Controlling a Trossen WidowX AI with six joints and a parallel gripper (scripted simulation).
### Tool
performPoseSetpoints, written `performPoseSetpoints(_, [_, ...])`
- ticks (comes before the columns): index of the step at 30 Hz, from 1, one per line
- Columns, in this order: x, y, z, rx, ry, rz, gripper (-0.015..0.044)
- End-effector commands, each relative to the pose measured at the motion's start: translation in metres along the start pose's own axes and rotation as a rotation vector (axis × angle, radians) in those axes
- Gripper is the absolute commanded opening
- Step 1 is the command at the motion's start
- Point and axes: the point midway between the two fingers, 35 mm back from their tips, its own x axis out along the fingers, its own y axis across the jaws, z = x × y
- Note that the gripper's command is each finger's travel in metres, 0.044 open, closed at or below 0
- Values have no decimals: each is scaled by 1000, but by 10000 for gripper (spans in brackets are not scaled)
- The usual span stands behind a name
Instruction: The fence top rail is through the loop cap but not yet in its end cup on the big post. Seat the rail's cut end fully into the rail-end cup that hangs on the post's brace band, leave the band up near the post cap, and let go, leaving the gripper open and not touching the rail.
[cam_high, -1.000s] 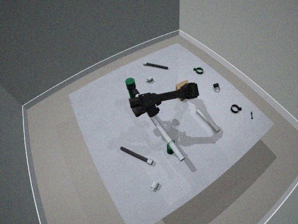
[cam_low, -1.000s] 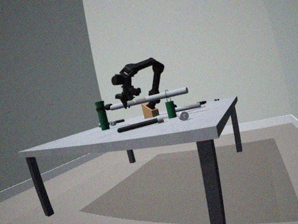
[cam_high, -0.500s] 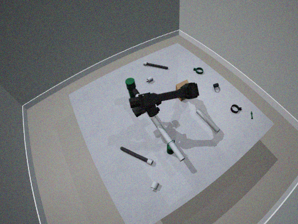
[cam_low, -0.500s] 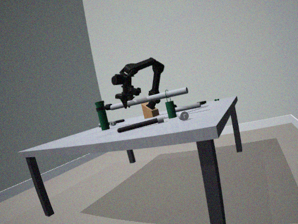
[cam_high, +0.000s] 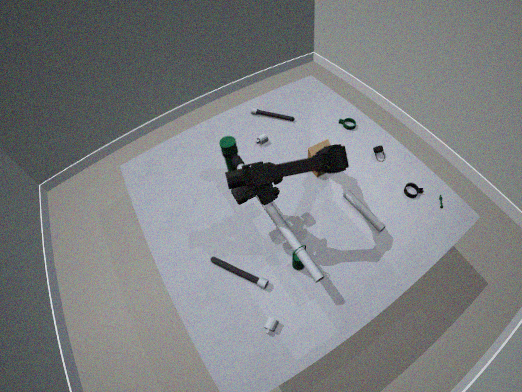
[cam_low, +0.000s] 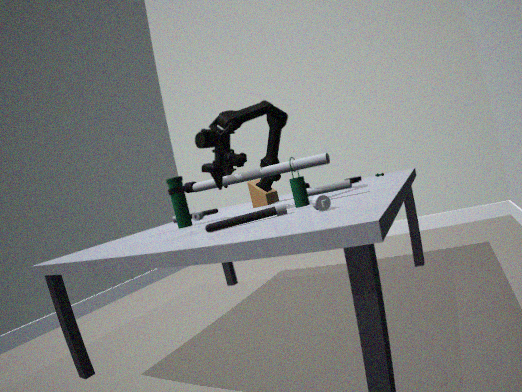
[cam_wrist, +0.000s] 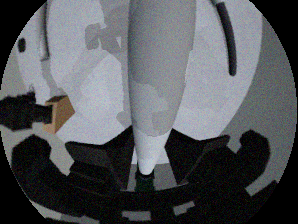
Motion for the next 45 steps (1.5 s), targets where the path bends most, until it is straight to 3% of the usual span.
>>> performPoseSetpoints(1, [-4, -1, -6, 2, 14, -9, 0])
performPoseSetpoints(45, [-4, 0, -13, -2, 1, 1, 0])
